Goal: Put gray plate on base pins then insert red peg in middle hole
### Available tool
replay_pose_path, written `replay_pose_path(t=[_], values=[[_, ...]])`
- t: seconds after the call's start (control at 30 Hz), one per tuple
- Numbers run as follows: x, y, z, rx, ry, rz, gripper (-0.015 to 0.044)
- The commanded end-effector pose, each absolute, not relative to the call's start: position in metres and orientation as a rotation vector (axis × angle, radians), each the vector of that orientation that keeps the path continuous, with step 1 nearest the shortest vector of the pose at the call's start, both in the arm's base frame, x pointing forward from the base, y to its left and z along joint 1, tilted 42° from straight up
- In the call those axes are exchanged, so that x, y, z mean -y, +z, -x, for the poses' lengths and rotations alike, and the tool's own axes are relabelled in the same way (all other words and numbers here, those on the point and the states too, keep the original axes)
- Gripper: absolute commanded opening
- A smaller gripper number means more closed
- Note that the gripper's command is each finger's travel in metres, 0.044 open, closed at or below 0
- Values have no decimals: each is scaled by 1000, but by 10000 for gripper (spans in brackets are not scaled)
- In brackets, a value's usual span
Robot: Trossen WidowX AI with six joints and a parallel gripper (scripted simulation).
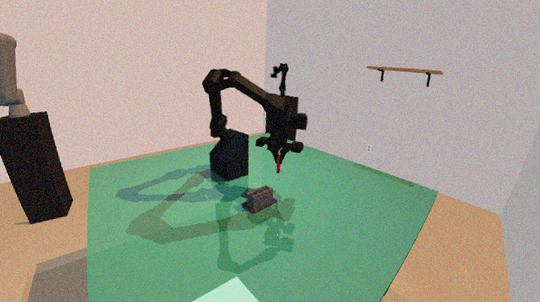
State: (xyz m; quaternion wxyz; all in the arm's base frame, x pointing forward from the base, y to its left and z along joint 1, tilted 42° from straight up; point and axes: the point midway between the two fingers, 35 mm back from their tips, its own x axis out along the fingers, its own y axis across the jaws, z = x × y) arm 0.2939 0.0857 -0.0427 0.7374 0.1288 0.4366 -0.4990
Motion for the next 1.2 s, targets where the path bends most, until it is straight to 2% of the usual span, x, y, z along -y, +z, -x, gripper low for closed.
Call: replay_pose_path(t=[0.0,1.17], values=[[-80,-34,-302,-955,-1090,-284,0],[-16,27,-348,-937,-1097,-275,0]])
